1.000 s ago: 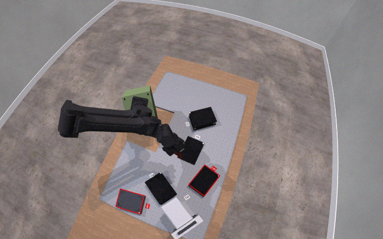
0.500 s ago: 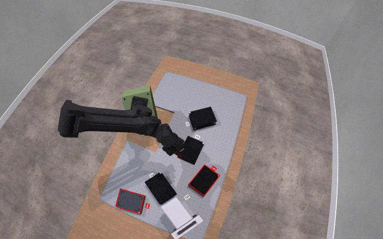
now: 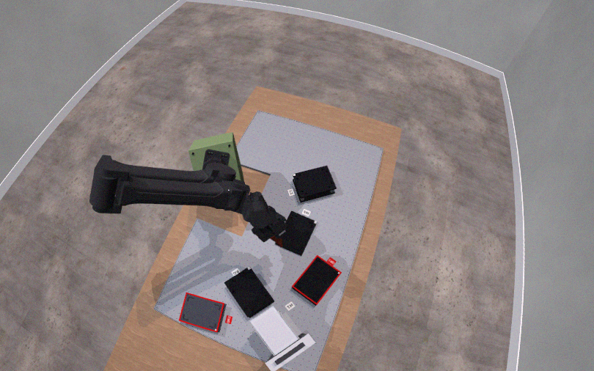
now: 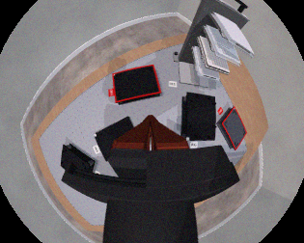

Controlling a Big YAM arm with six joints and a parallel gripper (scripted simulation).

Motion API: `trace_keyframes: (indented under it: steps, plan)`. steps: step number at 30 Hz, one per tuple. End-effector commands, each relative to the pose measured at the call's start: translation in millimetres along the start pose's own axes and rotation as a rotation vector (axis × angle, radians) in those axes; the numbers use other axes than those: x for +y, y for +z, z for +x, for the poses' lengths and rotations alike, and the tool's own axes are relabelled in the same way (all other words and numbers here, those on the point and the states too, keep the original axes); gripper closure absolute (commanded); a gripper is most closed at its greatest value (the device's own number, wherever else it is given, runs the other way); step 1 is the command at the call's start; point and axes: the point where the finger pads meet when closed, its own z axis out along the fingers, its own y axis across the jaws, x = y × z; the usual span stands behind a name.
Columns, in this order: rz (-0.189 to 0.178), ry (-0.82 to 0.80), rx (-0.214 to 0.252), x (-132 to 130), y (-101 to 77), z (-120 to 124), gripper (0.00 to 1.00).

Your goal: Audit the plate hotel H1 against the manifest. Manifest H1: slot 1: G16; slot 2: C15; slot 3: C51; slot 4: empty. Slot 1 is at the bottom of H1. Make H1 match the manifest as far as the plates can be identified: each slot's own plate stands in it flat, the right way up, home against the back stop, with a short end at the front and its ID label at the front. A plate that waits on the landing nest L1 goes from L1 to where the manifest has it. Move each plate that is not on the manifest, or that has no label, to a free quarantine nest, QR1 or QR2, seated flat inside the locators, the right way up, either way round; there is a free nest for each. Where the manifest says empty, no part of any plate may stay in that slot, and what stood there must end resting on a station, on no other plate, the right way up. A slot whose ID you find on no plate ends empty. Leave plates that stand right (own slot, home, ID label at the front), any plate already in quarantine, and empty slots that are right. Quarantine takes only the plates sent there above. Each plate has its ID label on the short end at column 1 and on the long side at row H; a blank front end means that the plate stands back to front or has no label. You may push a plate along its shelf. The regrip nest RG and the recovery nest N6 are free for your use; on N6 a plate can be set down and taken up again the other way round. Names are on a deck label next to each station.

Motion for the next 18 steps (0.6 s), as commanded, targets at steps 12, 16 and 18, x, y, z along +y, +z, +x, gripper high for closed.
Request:
trace_keyframes:
  steps: [12,16,18]
  plan:
    - [0.057,0.074,-0.135,-102.0,10.3,-41.4,1.0]
    - [0.057,0.074,-0.135,-102.0,10.3,-41.4,1.0]
    - [0.057,0.074,-0.135,-102.0,10.3,-41.4,1.0]
